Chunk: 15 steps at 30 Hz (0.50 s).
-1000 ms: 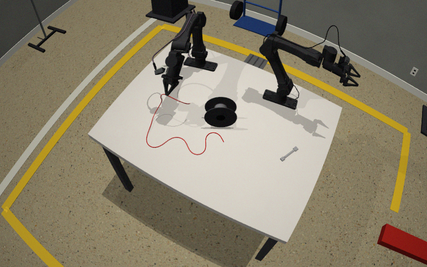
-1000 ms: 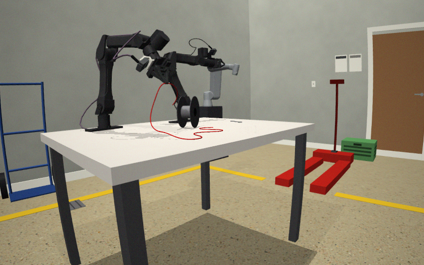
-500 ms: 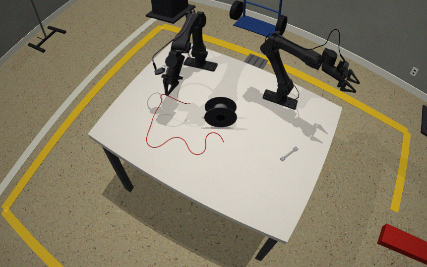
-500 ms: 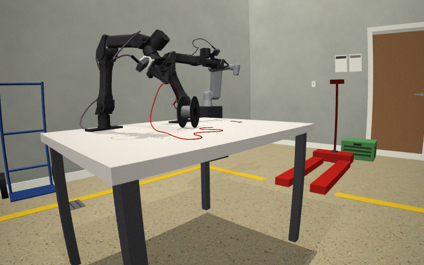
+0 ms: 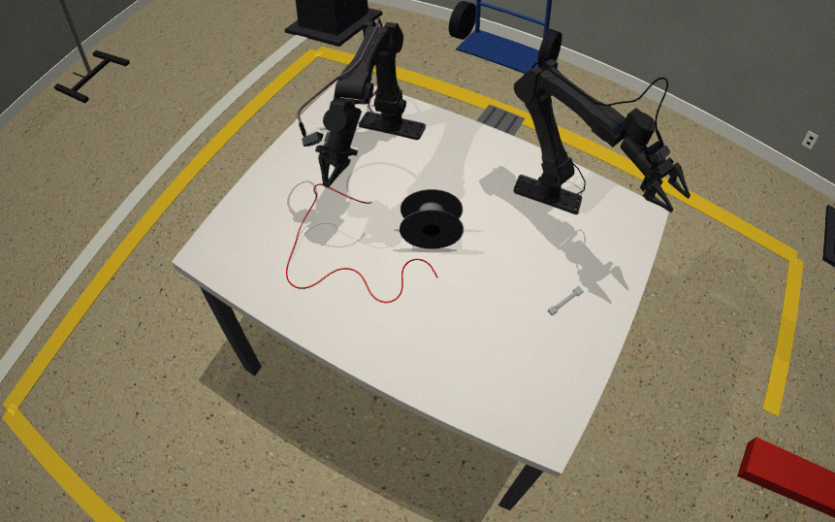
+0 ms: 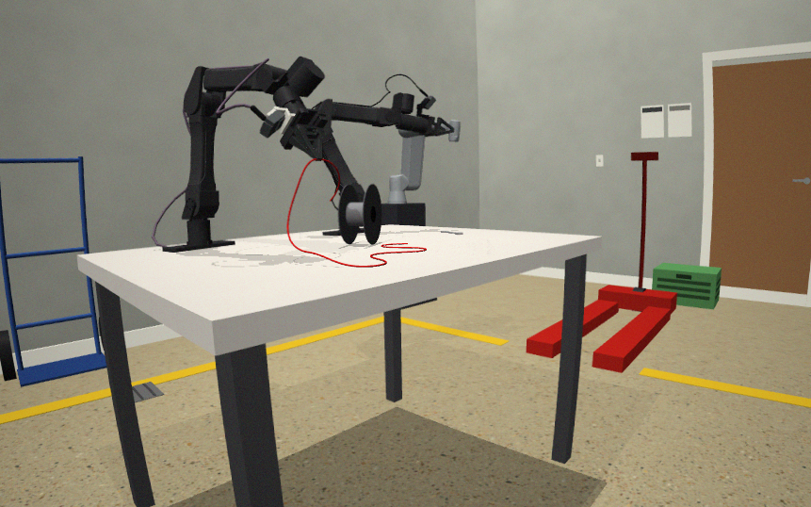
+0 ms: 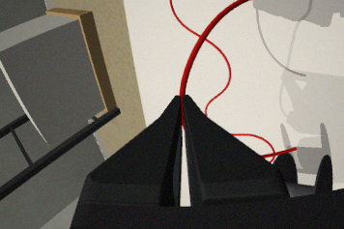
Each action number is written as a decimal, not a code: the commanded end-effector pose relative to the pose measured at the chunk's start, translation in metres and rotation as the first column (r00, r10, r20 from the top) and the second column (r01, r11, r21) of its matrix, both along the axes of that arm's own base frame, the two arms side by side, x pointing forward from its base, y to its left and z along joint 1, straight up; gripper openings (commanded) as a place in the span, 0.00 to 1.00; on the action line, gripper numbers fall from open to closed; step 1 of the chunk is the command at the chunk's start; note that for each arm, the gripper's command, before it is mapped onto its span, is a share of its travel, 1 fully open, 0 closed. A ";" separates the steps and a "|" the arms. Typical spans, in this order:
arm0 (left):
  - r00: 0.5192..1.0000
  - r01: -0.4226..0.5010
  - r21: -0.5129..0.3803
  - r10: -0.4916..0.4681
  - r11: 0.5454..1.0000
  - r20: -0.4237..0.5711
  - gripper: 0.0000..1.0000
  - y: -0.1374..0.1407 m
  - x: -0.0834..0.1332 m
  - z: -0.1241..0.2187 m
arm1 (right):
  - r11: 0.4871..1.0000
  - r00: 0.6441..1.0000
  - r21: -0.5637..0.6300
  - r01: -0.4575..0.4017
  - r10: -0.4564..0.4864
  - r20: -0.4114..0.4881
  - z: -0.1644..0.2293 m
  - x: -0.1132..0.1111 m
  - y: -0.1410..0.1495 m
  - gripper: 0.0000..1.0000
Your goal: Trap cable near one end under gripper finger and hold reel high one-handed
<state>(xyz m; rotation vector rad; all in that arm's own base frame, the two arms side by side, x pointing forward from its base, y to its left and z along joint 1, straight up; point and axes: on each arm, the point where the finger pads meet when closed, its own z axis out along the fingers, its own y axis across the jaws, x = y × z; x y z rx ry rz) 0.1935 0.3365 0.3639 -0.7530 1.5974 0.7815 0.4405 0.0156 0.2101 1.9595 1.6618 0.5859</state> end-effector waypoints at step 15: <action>0.766 0.599 -0.162 -0.620 0.784 -0.169 0.75 -0.139 0.138 -0.073 | 1.000 0.998 -0.015 0.014 -0.013 0.062 0.028 -0.001 -0.007 0.00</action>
